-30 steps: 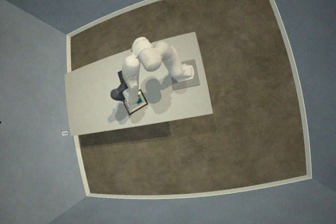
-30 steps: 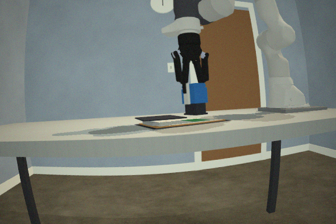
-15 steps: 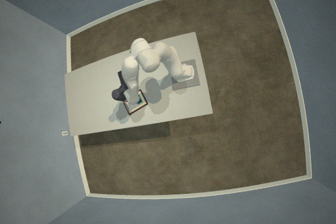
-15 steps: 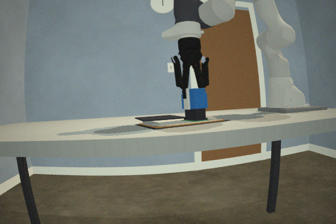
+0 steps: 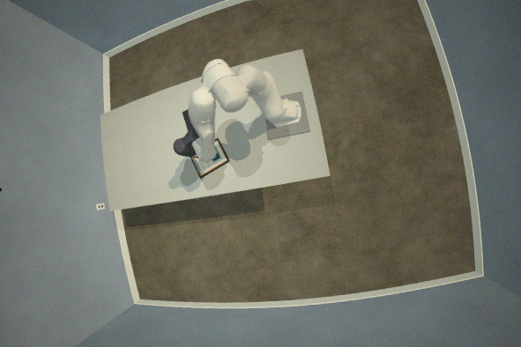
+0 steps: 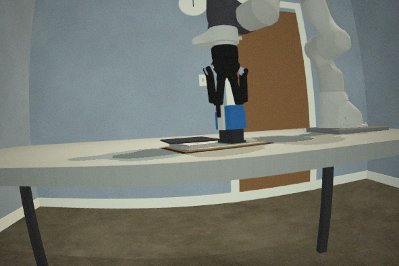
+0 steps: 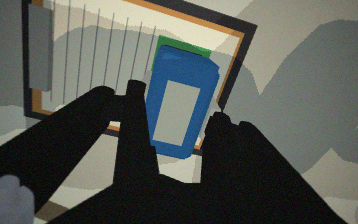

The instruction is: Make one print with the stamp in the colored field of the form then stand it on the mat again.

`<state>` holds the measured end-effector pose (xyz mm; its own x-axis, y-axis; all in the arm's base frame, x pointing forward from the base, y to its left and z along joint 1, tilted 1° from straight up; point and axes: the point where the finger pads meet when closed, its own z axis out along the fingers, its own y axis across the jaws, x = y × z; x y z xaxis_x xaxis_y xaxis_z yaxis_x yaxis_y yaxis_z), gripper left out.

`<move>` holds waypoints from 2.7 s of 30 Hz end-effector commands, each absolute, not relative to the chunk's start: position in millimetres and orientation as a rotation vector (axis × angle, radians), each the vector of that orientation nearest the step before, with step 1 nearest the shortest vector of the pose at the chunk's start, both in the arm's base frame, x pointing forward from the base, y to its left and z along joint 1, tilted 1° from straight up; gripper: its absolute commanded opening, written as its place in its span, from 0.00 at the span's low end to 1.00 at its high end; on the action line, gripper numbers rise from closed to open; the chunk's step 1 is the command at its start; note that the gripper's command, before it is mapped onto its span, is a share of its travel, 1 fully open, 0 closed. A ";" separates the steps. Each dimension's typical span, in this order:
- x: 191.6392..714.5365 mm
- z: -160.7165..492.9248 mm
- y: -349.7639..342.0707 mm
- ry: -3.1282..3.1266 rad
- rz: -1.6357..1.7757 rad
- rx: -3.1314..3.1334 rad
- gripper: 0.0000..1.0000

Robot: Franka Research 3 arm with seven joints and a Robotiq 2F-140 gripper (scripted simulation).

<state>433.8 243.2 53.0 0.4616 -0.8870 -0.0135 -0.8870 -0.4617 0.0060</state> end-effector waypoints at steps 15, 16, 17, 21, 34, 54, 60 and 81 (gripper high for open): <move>434.0 42.1 243.4 1.634 0.018 -2.679 0.18; 434.0 42.1 243.4 1.634 0.018 -2.679 0.18; 434.0 39.2 243.5 1.634 0.018 -2.679 0.18; 433.9 30.4 243.5 1.634 0.018 -2.679 0.18; 433.9 29.1 243.6 1.634 0.018 -2.679 0.18; 433.9 26.2 243.6 1.634 0.018 -2.679 0.18; 433.9 29.9 243.5 1.634 0.018 -2.679 0.18; 434.1 54.6 243.3 1.634 0.018 -2.679 0.18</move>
